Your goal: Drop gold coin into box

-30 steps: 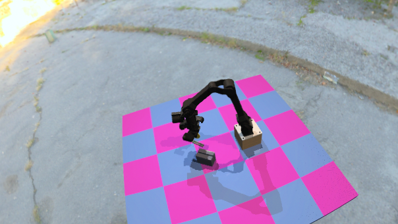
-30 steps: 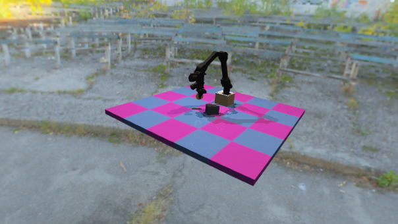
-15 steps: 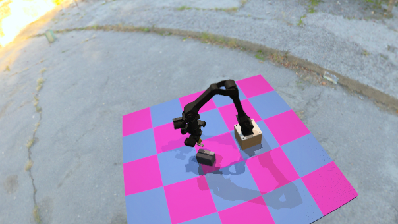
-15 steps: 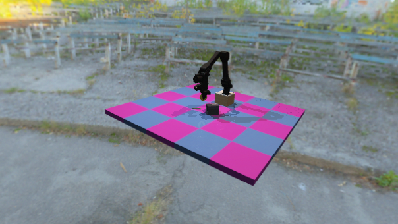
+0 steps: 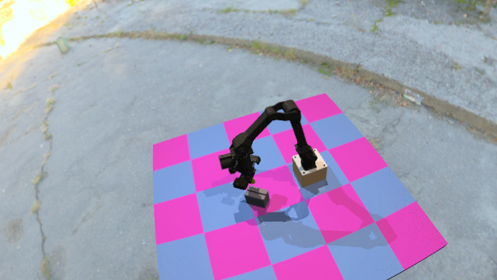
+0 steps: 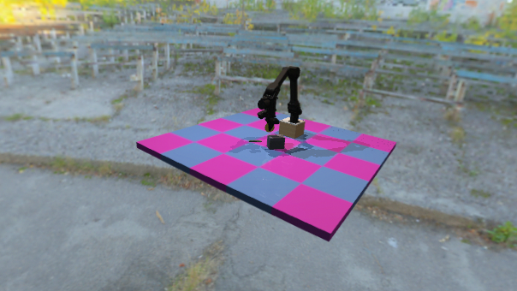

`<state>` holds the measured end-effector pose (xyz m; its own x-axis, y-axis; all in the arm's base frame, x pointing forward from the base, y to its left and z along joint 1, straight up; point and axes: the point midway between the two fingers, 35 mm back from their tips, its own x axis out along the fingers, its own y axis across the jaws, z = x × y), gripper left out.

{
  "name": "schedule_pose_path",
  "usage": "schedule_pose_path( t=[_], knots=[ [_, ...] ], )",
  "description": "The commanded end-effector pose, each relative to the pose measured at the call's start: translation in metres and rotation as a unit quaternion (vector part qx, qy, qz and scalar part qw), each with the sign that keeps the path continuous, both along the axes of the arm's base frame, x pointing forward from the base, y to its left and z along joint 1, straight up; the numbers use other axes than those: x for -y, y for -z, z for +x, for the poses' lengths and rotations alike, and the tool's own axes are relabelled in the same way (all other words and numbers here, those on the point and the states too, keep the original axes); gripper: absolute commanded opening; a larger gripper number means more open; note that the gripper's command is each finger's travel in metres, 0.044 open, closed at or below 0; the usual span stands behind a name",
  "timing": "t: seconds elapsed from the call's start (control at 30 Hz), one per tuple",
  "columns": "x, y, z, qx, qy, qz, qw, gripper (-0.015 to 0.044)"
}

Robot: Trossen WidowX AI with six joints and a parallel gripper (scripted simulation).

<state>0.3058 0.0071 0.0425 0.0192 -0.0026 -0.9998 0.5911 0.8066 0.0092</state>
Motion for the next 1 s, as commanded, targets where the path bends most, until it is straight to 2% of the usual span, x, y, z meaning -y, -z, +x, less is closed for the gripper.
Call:
schedule_pose_path(
  t=[0.0, 0.5, 0.97],
  knots=[
    [-0.011, -0.002, -0.002, 0.005, 0.002, -0.001, 1.000, 0.0000],
    [-0.046, -0.001, -0.016, 0.004, 0.003, 0.000, 1.000, 0.0000],
    [-0.043, 0.001, -0.015, -0.001, 0.000, 0.001, 1.000, 0.0000]
  ],
)
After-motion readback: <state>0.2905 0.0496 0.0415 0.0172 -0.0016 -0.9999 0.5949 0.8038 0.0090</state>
